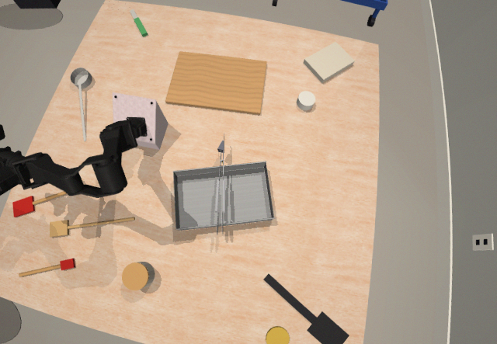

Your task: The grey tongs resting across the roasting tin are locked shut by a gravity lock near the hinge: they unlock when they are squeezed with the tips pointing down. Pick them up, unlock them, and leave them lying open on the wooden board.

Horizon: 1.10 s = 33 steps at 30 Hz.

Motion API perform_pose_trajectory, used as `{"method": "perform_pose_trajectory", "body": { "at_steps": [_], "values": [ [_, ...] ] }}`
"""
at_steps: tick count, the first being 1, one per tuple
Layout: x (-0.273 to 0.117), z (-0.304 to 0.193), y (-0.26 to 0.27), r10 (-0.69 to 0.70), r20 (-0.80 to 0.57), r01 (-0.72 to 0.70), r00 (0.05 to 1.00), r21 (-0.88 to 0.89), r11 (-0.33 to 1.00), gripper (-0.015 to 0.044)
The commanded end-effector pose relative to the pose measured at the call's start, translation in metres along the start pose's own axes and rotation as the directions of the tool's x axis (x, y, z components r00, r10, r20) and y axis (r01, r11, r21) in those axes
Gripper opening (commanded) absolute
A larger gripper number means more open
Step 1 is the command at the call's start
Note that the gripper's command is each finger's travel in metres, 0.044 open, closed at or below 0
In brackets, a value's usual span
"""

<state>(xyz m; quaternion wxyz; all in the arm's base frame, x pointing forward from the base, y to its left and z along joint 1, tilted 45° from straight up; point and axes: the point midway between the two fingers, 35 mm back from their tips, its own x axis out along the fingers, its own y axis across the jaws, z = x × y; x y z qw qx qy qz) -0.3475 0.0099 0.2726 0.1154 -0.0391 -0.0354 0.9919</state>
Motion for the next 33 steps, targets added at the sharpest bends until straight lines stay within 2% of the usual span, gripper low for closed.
{"method": "perform_pose_trajectory", "body": {
  "at_steps": [1,7,15,24,33],
  "values": [
    [0.0,0.0,0.001,0.004,0.0,-0.004,1.0,0.001,1.0,0.0426],
    [-0.007,0.007,0.032,0.1,0.006,-0.1,0.995,0.024,0.995,0.044],
    [-0.049,0.032,0.117,0.378,0.043,-0.381,0.925,0.104,0.919,0.044],
    [-0.142,0.061,0.206,0.701,0.08,-0.701,0.708,0.204,0.684,0.044],
    [-0.227,0.07,0.253,0.874,0.066,-0.867,0.481,0.18,0.464,0.044]
  ]
}}
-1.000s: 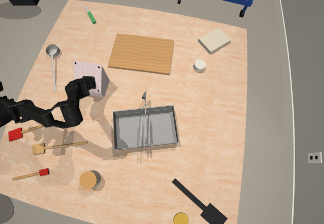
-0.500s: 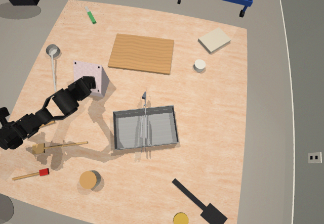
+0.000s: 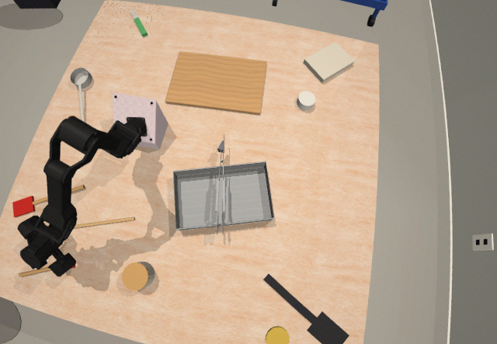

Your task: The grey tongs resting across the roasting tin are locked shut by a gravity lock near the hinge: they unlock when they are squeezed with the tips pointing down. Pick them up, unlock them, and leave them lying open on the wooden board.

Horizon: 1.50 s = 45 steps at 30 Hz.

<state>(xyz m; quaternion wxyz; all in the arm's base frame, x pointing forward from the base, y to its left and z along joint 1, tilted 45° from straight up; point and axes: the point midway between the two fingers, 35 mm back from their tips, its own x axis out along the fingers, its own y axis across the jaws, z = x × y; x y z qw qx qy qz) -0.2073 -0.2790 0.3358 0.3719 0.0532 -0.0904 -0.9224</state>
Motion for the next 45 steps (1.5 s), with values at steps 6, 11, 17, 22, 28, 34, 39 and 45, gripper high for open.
{"method": "perform_pose_trajectory", "body": {
  "at_steps": [6,11,17,22,28,34,39,45],
  "values": [
    [-0.01,-0.006,0.063,0.176,-0.047,-0.18,0.983,-0.105,0.978,0.044],
    [-0.029,0.0,0.109,0.305,-0.05,-0.31,0.951,-0.145,0.94,0.044],
    [-0.065,-0.003,0.16,0.474,-0.074,-0.479,0.877,-0.106,0.871,0.044],
    [-0.087,-0.005,0.187,0.567,-0.09,-0.574,0.819,-0.105,0.812,0.044],
    [-0.11,-0.006,0.21,0.645,-0.109,-0.653,0.756,-0.076,0.753,0.044],
    [-0.132,0.001,0.226,0.702,-0.113,-0.711,0.703,-0.097,0.696,0.044],
    [-0.152,-0.012,0.244,0.744,-0.171,-0.763,0.646,-0.162,0.626,0.044],
    [-0.21,-0.037,0.279,0.836,-0.263,-0.875,0.482,-0.198,0.442,0.044]
  ]
}}
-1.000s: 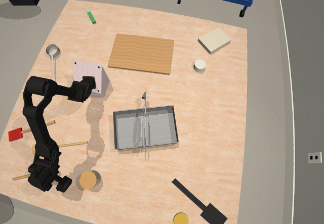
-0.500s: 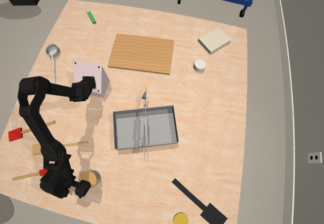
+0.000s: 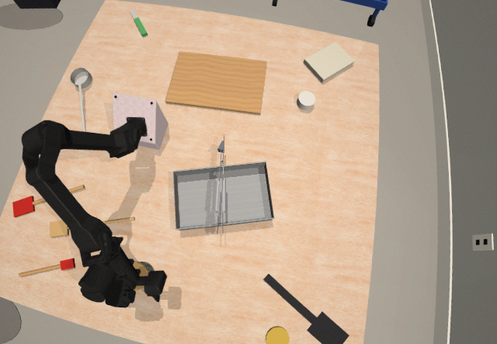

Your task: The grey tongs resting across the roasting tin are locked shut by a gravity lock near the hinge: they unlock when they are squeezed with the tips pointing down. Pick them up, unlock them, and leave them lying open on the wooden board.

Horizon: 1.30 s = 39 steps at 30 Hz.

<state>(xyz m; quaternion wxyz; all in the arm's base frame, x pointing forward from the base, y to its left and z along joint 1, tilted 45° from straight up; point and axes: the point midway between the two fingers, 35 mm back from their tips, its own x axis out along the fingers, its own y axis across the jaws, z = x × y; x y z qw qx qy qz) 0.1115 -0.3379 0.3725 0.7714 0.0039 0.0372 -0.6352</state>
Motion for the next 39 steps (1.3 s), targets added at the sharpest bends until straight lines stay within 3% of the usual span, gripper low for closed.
{"method": "perform_pose_trajectory", "body": {
  "at_steps": [1,8,14,18,21,25,30,33,39],
  "values": [
    [0.003,-0.012,0.039,0.104,-0.055,-0.107,0.993,-0.064,0.992,0.044],
    [-0.003,-0.057,0.134,0.287,-0.257,-0.363,0.923,-0.333,0.87,0.044],
    [-0.037,-0.093,0.205,0.378,-0.399,-0.549,0.835,-0.585,0.597,0.044],
    [-0.063,-0.125,0.234,0.355,-0.515,-0.618,0.78,-0.724,0.307,0.044],
    [-0.095,-0.162,0.255,0.293,-0.626,-0.647,0.723,-0.762,-0.03,0.044],
    [-0.139,-0.206,0.267,0.135,-0.719,-0.534,0.682,-0.616,-0.579,0.044],
    [-0.161,-0.229,0.266,-0.01,-0.72,-0.363,0.694,-0.337,-0.869,0.044],
    [-0.164,-0.231,0.266,-0.022,-0.716,-0.339,0.698,-0.303,-0.891,0.044],
    [-0.163,-0.244,0.246,-0.196,-0.674,-0.191,0.713,0.083,-0.978,0.044]
  ]
}}
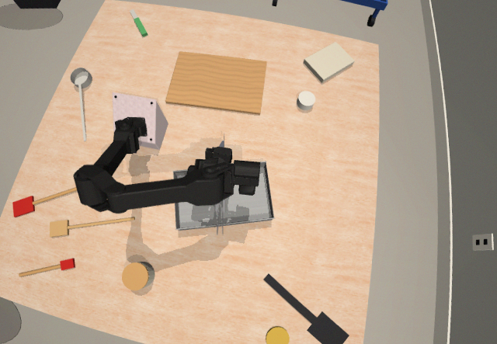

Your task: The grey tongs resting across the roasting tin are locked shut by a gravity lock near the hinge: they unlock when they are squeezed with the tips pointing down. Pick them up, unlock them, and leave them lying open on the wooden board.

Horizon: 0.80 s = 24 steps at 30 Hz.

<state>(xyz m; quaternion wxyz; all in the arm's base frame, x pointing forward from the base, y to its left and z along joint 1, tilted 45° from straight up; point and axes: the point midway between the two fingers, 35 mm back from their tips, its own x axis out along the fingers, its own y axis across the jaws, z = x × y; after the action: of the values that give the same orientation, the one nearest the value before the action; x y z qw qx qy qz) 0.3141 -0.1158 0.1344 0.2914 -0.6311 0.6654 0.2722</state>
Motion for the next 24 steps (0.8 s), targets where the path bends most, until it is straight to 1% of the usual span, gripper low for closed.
{"method": "perform_pose_trajectory", "body": {
  "at_steps": [1,11,24],
  "values": [
    [0.005,0.002,0.005,0.057,-0.032,-0.061,0.998,-0.141,0.988,0.044],
    [0.007,0.003,0.006,0.057,-0.032,-0.061,0.998,-0.141,0.988,0.044],
    [0.027,0.003,0.006,0.057,-0.031,-0.061,0.998,-0.141,0.988,0.044]
  ]
}}
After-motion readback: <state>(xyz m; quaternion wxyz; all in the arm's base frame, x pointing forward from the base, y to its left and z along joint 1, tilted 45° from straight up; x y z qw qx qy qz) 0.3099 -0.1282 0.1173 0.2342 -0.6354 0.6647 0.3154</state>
